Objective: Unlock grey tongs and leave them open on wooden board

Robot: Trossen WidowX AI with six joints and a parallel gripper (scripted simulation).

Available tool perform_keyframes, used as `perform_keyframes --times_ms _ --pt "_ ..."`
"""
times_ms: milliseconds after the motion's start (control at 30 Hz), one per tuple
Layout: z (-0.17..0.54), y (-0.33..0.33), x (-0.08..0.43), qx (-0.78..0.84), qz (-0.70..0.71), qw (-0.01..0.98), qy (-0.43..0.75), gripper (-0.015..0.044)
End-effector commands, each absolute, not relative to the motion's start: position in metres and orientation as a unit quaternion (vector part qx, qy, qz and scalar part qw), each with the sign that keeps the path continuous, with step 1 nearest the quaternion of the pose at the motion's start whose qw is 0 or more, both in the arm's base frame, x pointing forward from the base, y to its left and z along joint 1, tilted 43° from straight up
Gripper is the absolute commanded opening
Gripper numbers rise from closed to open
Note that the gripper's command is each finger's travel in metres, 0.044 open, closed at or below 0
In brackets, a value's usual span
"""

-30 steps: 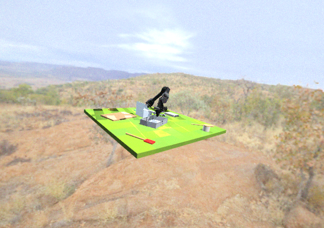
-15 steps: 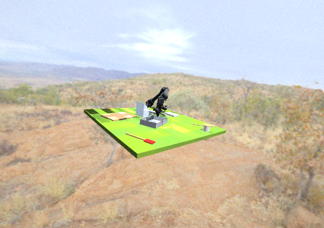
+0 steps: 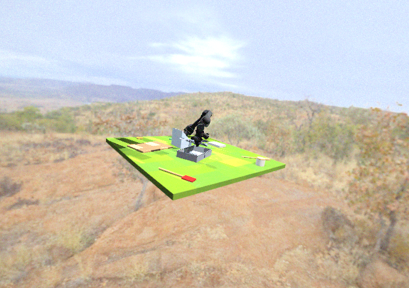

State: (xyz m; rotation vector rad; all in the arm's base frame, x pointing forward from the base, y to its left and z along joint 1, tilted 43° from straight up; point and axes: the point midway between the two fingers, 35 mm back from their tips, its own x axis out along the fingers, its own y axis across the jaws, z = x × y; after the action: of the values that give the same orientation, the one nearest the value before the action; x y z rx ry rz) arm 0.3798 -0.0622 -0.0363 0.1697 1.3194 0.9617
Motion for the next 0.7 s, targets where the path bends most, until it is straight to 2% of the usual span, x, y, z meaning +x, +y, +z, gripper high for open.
perform_keyframes --times_ms 0,667 --pt "-0.041 -0.088 0.376 0.096 0.397 0.685 0.603 -0.0150" --pt "-0.099 -0.219 0.304 0.265 0.218 0.640 0.687 -0.0150"
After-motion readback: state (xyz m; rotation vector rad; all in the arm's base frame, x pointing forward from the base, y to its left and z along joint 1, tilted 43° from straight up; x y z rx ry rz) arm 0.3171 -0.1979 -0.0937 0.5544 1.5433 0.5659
